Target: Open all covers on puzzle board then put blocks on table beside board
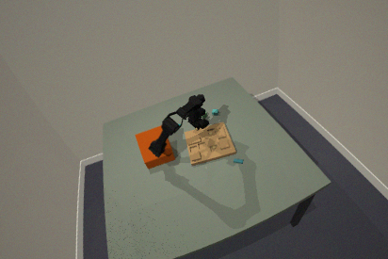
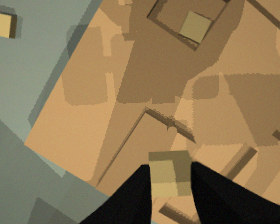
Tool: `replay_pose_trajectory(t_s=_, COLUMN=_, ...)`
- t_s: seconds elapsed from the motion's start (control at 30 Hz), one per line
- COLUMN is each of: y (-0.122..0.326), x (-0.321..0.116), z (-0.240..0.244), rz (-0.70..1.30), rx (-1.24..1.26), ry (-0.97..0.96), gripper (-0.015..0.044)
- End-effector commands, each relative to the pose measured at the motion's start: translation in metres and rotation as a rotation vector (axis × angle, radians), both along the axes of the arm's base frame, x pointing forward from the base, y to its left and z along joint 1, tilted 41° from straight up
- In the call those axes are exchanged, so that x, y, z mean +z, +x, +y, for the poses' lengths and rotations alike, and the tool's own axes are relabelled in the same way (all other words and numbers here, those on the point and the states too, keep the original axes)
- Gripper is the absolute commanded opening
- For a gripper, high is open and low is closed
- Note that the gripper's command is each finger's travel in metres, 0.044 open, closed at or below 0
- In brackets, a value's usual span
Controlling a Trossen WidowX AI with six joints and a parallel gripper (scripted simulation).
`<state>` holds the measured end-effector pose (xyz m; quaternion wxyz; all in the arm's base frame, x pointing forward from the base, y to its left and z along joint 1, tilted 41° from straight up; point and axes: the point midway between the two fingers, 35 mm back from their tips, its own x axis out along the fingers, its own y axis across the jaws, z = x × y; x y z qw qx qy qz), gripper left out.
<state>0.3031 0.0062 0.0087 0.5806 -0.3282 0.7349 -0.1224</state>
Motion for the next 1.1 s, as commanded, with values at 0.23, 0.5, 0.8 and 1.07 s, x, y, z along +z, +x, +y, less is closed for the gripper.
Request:
replay_pose_trajectory(t_s=0.23, y=0.007, x=-0.023, z=0.033, rz=-0.007, rx=-0.005, ry=0.012, gripper=0.008)
replay_pose_trajectory(t_s=0.5, y=0.008, x=-0.042, z=0.058, rz=-0.006, rx=-0.005, ry=0.015, gripper=0.008)
replay_pose_trajectory(t_s=0.8, y=0.005, x=-0.065, z=0.085, rz=-0.005, rx=-0.007, ry=0.013, gripper=0.008)
replay_pose_trajectory(t_s=1.07, y=-0.001, x=-0.086, z=0.109, rz=-0.004, rx=-0.009, ry=0.009, gripper=0.008)
